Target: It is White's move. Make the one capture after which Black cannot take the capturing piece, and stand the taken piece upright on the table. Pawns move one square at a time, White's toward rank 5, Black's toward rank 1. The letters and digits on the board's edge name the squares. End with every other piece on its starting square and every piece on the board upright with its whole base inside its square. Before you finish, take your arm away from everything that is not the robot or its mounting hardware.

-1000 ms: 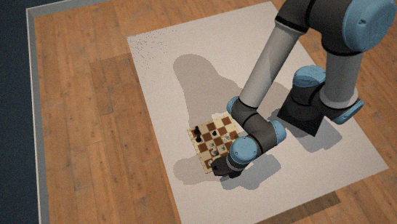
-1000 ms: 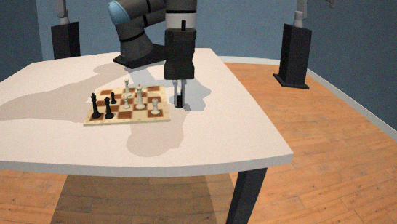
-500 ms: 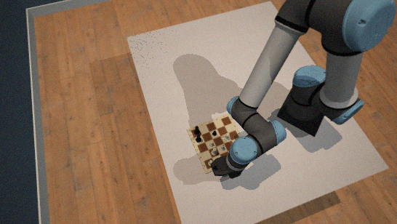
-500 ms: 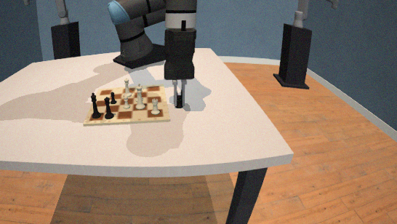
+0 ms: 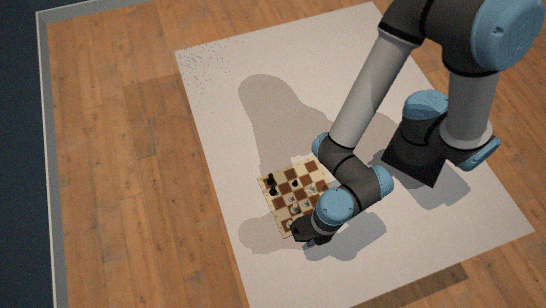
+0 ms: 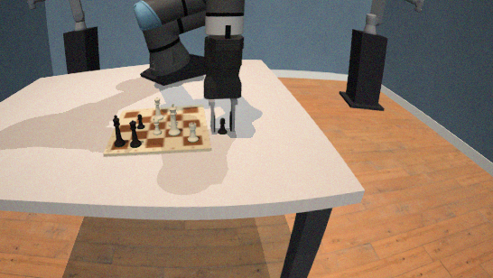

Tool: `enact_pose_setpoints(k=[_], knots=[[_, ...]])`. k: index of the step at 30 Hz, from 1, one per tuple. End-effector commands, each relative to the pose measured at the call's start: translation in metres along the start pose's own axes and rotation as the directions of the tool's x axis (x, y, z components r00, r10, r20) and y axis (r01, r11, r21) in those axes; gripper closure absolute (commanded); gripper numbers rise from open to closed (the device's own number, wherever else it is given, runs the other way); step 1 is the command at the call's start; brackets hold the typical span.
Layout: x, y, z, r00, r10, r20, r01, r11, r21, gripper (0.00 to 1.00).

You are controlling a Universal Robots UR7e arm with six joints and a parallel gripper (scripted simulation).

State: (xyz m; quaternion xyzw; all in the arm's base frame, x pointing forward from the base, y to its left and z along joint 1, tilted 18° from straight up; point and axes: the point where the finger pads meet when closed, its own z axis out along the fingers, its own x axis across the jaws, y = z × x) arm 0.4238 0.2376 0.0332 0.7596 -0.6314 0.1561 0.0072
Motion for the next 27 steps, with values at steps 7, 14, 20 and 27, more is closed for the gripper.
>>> enact_pose_setpoints(k=[7, 14, 20, 27], knots=[[0.000, 0.000, -0.005, 1.000, 0.000, 0.000, 0.000, 1.000, 0.001, 0.32], [0.000, 0.000, -0.023, 1.000, 0.000, 0.000, 0.000, 1.000, 0.001, 0.32], [0.000, 0.000, -0.056, 1.000, 0.000, 0.000, 0.000, 1.000, 0.001, 0.32], [0.000, 0.000, -0.082, 1.000, 0.000, 0.000, 0.000, 1.000, 0.001, 0.32]])
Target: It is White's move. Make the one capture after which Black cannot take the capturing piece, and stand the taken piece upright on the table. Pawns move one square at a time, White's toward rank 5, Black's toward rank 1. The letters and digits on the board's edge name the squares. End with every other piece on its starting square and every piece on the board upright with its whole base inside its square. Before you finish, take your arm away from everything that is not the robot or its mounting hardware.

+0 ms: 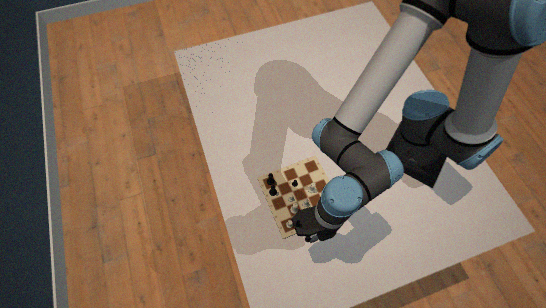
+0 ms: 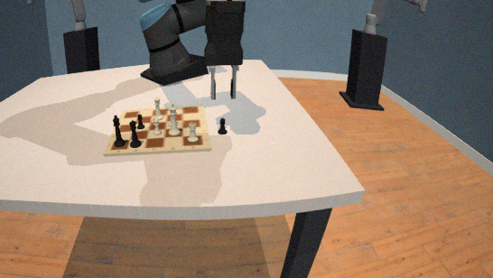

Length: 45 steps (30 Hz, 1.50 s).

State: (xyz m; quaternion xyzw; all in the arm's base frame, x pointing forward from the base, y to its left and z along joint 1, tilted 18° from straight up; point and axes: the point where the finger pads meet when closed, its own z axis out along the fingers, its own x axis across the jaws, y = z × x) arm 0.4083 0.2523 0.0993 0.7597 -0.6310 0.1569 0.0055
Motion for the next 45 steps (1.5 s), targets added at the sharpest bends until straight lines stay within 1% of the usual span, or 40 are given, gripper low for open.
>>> enact_pose_setpoints(k=[1, 4, 8, 9, 35, 40, 45], knots=[[0.000, 0.000, -0.013, 1.000, 0.000, -0.001, 0.000, 1.000, -0.002, 0.32], [0.000, 0.000, -0.019, 1.000, 0.000, -0.001, 0.000, 1.000, -0.002, 0.32], [0.000, 0.000, -0.021, 1.000, 0.000, -0.001, 0.000, 1.000, -0.002, 0.32], [0.000, 0.000, -0.021, 1.000, 0.000, -0.001, 0.000, 1.000, -0.002, 0.00], [0.001, 0.000, -0.021, 1.000, 0.006, -0.001, -0.006, 1.000, -0.002, 0.00], [0.003, 0.000, -0.022, 0.999, 0.038, -0.001, -0.038, 0.999, -0.002, 0.00], [0.010, 0.001, -0.022, 0.994, 0.113, 0.000, -0.113, 0.994, -0.003, 0.00]])
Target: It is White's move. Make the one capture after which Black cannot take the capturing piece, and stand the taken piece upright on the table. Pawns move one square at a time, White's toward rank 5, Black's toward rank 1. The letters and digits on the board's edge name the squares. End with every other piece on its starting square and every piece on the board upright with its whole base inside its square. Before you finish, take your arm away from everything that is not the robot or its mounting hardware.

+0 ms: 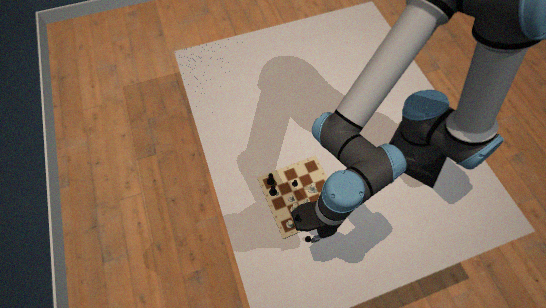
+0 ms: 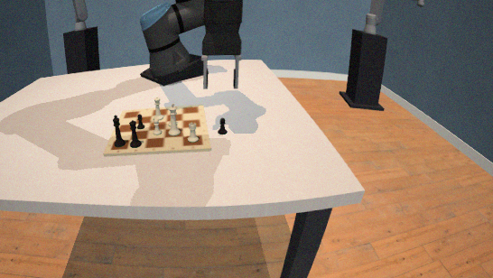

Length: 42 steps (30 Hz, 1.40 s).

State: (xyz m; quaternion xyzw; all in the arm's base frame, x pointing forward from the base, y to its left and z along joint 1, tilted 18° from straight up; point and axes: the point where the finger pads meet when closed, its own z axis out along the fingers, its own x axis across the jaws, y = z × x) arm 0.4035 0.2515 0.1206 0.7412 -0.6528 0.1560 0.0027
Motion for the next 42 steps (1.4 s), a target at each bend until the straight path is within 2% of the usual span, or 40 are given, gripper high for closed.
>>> enact_pose_setpoints(k=[1, 5, 7, 12, 17, 22, 24, 32, 39, 41, 42], knots=[[0.007, 0.000, -0.002, 0.997, 0.077, 0.001, -0.077, 0.997, 0.001, 0.00], [0.016, 0.000, -0.003, 0.983, 0.182, 0.001, -0.182, 0.983, 0.001, 0.00], [0.016, 0.000, -0.003, 0.983, 0.182, 0.001, -0.182, 0.983, 0.001, 0.00], [0.032, 0.002, -0.005, 0.937, 0.350, 0.001, -0.350, 0.937, 0.000, 0.00], [0.050, 0.006, -0.007, 0.839, 0.544, 0.001, -0.544, 0.839, -0.001, 0.00], [0.070, 0.013, -0.010, 0.682, 0.732, 0.001, -0.732, 0.682, -0.002, 0.00], [0.070, 0.013, -0.010, 0.682, 0.732, 0.001, -0.732, 0.682, -0.002, 0.00], [0.099, 0.027, -0.014, 0.330, 0.944, 0.000, -0.944, 0.330, -0.002, 0.00], [0.119, 0.040, -0.017, 0.000, 1.000, 0.000, -1.000, 0.000, -0.002, 0.00], [0.119, 0.040, -0.017, 0.000, 1.000, 0.000, -1.000, 0.000, -0.002, 0.00], [0.121, 0.042, -0.018, -0.044, 0.999, 0.000, -0.999, -0.044, -0.002, 0.00]])
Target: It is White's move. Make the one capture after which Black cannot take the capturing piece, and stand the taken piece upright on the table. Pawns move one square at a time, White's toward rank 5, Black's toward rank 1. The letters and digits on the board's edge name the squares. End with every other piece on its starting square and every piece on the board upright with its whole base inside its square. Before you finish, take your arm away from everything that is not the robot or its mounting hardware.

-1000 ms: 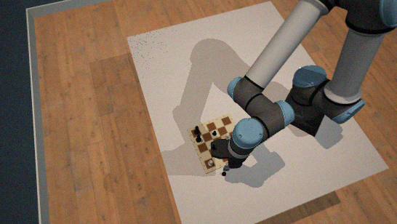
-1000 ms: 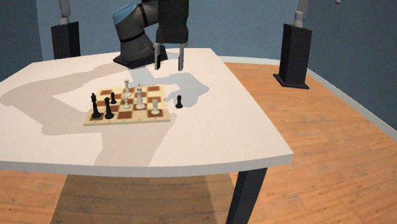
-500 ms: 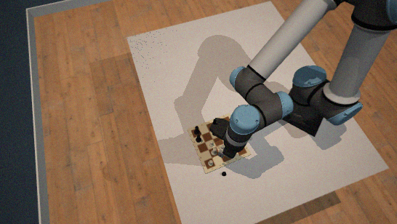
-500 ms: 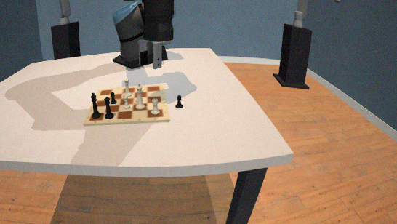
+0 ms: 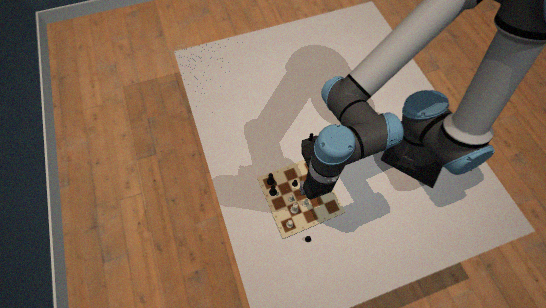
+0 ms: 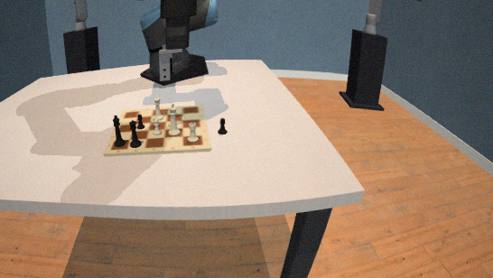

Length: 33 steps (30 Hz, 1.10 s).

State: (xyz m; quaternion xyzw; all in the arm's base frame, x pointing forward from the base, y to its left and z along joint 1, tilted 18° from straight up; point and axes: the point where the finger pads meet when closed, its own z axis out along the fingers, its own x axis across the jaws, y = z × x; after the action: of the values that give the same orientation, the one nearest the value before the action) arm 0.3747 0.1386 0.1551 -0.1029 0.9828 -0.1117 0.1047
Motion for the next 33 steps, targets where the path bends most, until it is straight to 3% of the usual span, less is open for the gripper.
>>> enact_pose_setpoints(k=[1, 13, 29, 30, 33], knots=[[0.007, -0.009, -0.002, 0.986, 0.166, -0.001, -0.166, 0.986, 0.008, 0.00], [0.024, -0.023, -0.005, 0.864, 0.503, 0.003, -0.503, 0.864, 0.009, 0.00], [0.028, -0.027, -0.006, 0.813, 0.582, 0.005, -0.582, 0.813, 0.008, 0.00], [0.028, -0.027, -0.006, 0.813, 0.582, 0.005, -0.582, 0.813, 0.008, 0.21], [0.028, -0.027, -0.006, 0.813, 0.582, 0.005, -0.582, 0.813, 0.008, 0.21]])
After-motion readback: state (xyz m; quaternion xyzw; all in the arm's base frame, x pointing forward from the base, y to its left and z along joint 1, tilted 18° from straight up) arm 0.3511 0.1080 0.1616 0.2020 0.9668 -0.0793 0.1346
